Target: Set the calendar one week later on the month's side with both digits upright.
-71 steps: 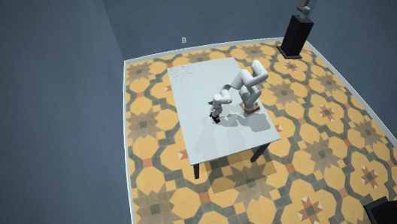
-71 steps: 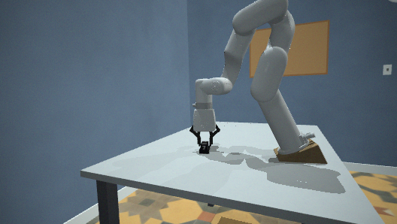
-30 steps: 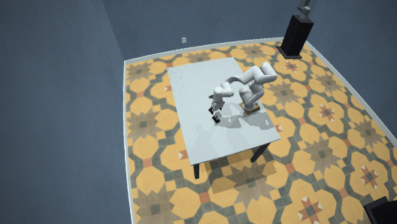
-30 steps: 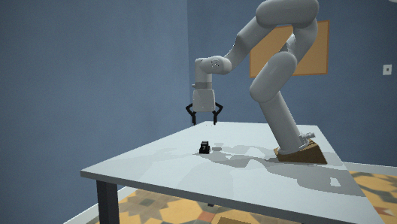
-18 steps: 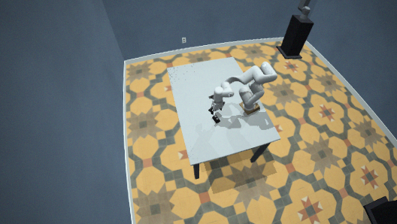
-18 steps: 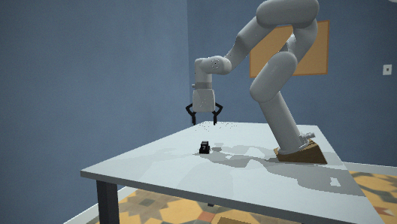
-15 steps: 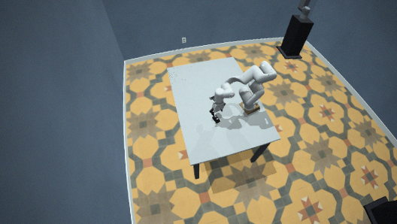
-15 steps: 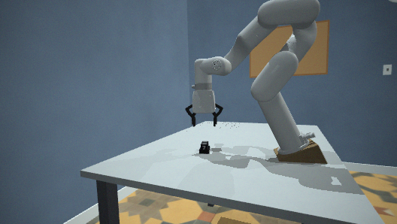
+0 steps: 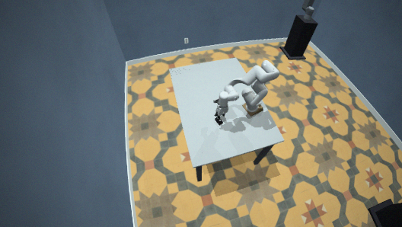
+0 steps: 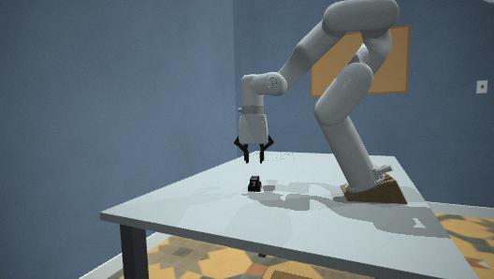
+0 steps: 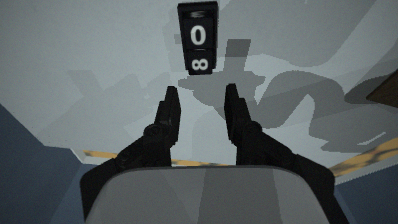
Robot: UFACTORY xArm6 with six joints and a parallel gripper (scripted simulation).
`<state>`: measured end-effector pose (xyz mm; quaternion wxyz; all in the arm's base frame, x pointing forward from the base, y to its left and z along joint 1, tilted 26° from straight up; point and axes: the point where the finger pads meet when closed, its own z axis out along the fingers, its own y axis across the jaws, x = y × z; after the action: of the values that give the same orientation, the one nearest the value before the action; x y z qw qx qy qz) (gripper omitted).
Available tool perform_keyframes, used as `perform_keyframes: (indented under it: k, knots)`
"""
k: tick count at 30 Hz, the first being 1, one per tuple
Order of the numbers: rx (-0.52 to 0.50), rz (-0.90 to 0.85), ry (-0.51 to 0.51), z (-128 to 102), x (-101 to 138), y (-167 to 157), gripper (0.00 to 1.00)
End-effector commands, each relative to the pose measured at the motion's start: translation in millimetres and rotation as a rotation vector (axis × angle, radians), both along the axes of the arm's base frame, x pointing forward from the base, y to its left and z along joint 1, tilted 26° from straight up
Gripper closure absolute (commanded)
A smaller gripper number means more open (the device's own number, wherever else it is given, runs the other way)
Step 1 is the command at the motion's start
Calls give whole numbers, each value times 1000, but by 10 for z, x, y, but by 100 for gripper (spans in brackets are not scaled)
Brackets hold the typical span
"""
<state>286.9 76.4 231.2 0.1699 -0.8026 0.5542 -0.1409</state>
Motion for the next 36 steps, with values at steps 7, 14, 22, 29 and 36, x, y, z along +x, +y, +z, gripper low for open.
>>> perform_keyframes:
  k: [7,14,22,29,36]
  knots:
    - [1,0,-3,14,5,3,53]
    - [1,0,-3,14,5,3,53]
    - [1,0,-3,14,5,3,53]
    - [1,0,-3,10,8,3,53]
    - [1,0,-3,-22,23,8,53]
